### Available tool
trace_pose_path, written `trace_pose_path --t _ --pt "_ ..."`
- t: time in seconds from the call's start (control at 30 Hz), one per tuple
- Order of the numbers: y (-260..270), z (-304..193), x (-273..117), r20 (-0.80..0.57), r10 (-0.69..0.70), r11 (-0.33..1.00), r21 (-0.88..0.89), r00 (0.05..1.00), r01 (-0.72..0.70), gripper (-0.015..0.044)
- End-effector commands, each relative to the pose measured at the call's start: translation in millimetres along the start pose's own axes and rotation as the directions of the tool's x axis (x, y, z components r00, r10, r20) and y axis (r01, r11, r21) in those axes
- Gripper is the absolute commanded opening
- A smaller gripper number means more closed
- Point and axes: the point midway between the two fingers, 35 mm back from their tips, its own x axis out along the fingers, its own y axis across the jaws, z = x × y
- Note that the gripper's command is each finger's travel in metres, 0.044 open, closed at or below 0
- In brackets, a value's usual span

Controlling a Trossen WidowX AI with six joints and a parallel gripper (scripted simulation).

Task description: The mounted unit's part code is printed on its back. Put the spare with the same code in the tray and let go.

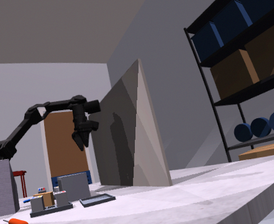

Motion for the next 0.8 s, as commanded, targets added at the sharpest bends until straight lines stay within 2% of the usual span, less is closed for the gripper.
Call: trace_pose_path --t 0.0,0.5,0.63,0.77 --pt "2.0 3.3 -1.4 0.011 0.029 1.0 0.001 1.0 -0.029 0.044" --pt "4.7 3.1 -0.9 0.011 0.028 1.0 -0.011 1.0 -0.028 0.044" --pt "58.9 -5.2 10.0 0.006 0.004 0.962 -0.274 1.0 -0.002 0.044" --pt "118.6 -26.9 23.6 0.006 -0.009 0.826 -0.563 1.0 0.011 0.044"
